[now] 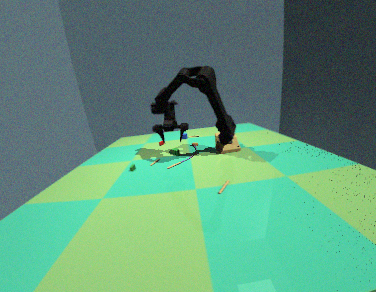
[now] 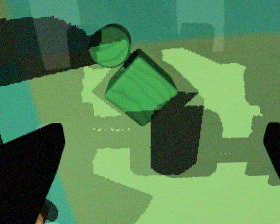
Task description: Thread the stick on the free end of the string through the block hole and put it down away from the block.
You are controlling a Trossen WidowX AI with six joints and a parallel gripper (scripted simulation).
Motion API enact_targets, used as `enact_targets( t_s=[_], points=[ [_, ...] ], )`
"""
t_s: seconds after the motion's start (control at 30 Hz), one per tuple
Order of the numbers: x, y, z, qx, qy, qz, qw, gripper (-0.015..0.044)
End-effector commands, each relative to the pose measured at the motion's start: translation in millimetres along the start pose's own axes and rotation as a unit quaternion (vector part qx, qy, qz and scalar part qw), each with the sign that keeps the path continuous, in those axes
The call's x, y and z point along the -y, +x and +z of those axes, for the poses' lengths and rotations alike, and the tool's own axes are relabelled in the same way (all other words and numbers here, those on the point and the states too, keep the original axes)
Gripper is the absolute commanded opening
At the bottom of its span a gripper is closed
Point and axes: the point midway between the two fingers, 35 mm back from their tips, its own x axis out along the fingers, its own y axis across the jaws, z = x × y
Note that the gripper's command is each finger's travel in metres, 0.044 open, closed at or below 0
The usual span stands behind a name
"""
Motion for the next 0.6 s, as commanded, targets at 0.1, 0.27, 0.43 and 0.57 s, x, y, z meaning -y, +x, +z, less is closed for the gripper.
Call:
enact_targets(
  t_s=[0.1,0.27,0.43,0.57],
  points=[
    [2.3,8.4,5.0,0.007,-0.006,0.022,1.000,0.0440],
    [0.5,8.9,4.7,0.006,-0.004,0.022,1.000,0.0440],
    [0.8,8.6,4.4,0.006,-0.004,0.022,1.000,0.0309],
    [0.8,8.6,4.4,0.006,-0.004,0.022,1.000,0.0242]
  ],
)
